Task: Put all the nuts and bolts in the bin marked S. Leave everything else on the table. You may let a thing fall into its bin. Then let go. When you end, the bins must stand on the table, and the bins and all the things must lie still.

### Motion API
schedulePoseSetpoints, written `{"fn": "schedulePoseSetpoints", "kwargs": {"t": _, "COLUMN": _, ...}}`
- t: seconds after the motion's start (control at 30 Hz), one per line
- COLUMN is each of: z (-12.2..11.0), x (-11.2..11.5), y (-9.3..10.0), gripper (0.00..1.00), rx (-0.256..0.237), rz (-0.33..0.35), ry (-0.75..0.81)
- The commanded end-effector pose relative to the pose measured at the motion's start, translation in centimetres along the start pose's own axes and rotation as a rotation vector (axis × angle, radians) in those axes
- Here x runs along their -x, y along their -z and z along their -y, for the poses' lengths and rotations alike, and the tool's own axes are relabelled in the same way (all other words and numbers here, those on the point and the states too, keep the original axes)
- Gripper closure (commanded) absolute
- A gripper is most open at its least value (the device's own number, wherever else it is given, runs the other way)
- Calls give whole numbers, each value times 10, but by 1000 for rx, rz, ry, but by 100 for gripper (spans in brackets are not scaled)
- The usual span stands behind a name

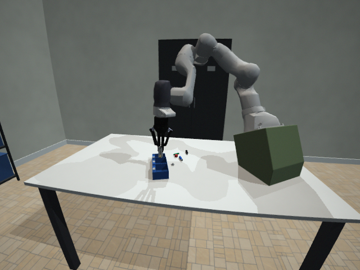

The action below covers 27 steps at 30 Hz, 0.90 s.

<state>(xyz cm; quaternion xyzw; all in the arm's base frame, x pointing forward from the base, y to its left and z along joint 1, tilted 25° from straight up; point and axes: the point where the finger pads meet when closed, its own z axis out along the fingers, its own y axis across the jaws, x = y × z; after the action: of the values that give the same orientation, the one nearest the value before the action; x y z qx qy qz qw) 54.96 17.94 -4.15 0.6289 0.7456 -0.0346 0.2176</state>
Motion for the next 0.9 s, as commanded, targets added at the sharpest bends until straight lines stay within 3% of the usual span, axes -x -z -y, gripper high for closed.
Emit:
{"fn": "schedulePoseSetpoints", "kwargs": {"t": 0.0, "z": 0, "x": 3, "y": -1, "gripper": 100, "rx": -20, "rz": 6, "ry": 129}}
{"fn": "schedulePoseSetpoints", "kwargs": {"t": 0.3, "z": 0, "x": 3, "y": -1, "gripper": 100, "rx": -39, "rz": 12, "ry": 271}}
{"fn": "schedulePoseSetpoints", "kwargs": {"t": 0.87, "z": 0, "x": 2, "y": -1, "gripper": 100, "rx": -39, "rz": 12, "ry": 271}}
